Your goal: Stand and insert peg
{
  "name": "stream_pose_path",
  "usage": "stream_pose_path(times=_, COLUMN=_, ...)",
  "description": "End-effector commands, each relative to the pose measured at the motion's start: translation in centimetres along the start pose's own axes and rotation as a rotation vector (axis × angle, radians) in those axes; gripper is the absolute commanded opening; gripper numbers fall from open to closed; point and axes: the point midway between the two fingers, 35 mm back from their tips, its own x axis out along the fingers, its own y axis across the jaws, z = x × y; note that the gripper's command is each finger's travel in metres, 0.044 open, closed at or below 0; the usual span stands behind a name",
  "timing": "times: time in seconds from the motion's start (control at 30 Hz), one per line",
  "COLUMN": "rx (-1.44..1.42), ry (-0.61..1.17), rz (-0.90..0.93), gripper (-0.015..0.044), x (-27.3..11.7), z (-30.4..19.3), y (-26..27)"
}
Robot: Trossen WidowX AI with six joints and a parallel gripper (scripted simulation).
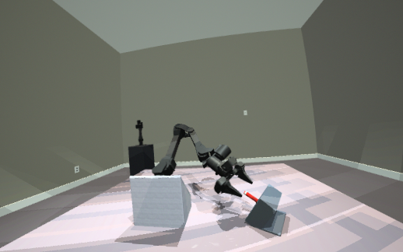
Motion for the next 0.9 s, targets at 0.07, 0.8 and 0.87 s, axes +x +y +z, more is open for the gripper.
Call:
stream_pose_path(times=0.07, rx=-0.003, ry=0.005, rz=-0.002, gripper=0.044, x=-0.6, z=-0.1, y=0.0)
stream_pose_path(times=0.8, rx=-0.002, ry=0.003, rz=-0.003, gripper=0.044, x=-2.5, z=0.1, y=0.2)
stream_pose_path(times=0.87, rx=-0.002, ry=0.003, rz=-0.003, gripper=0.044, x=-2.7, z=0.1, y=0.2)
